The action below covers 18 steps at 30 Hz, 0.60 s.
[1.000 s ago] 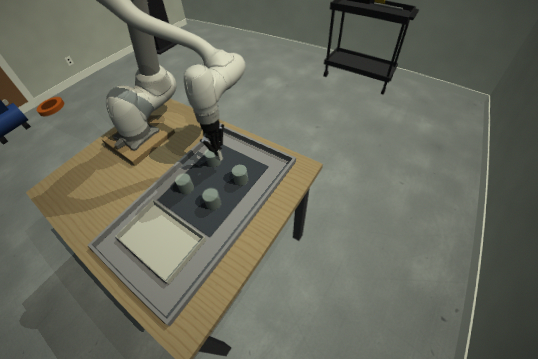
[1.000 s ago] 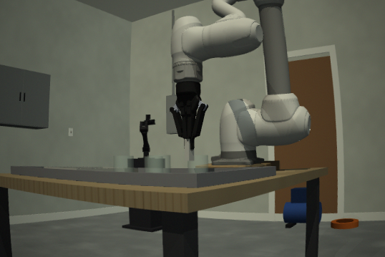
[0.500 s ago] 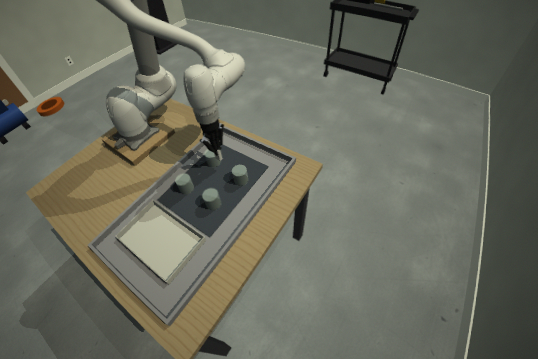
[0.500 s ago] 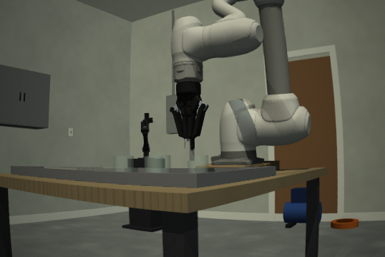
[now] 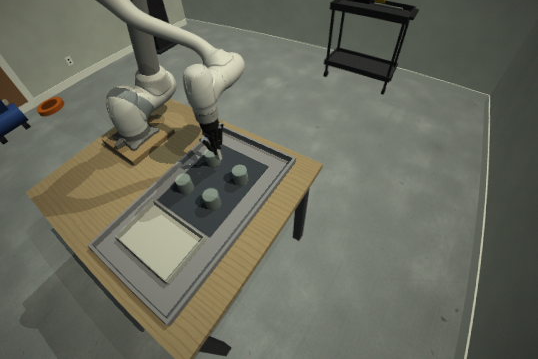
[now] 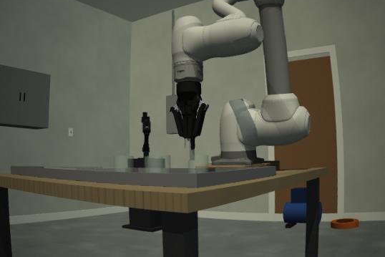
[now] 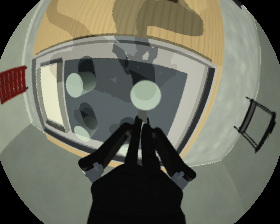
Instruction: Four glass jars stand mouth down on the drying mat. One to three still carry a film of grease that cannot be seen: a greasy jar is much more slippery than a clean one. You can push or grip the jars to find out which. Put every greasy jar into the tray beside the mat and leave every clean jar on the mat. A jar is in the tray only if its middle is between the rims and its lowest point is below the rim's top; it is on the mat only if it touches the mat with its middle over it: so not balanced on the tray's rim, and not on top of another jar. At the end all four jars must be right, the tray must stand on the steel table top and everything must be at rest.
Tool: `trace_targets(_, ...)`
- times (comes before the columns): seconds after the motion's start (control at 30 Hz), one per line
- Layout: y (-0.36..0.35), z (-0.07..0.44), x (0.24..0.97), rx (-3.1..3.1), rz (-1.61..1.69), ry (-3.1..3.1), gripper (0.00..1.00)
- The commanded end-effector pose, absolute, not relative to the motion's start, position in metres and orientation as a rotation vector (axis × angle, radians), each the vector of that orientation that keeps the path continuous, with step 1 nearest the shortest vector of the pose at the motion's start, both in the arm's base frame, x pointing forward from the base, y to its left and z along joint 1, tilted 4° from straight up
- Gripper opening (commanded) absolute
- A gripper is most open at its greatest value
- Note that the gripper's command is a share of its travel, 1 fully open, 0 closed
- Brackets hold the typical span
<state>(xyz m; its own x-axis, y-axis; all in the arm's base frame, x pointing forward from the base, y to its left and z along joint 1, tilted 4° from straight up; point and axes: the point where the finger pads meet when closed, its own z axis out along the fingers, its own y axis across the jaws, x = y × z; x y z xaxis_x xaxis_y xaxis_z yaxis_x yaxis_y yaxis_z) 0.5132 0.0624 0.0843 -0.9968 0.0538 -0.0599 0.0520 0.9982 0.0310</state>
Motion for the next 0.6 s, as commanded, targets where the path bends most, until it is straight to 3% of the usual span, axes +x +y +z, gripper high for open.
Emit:
trace_targets(0.0, 0.0625, 0.0845, 0.5126, 0.082, 0.046, 3.080, 0.00)
trace_targets(0.57, 0.0625, 0.0860, 0.5105, 0.082, 0.046, 3.080, 0.00)
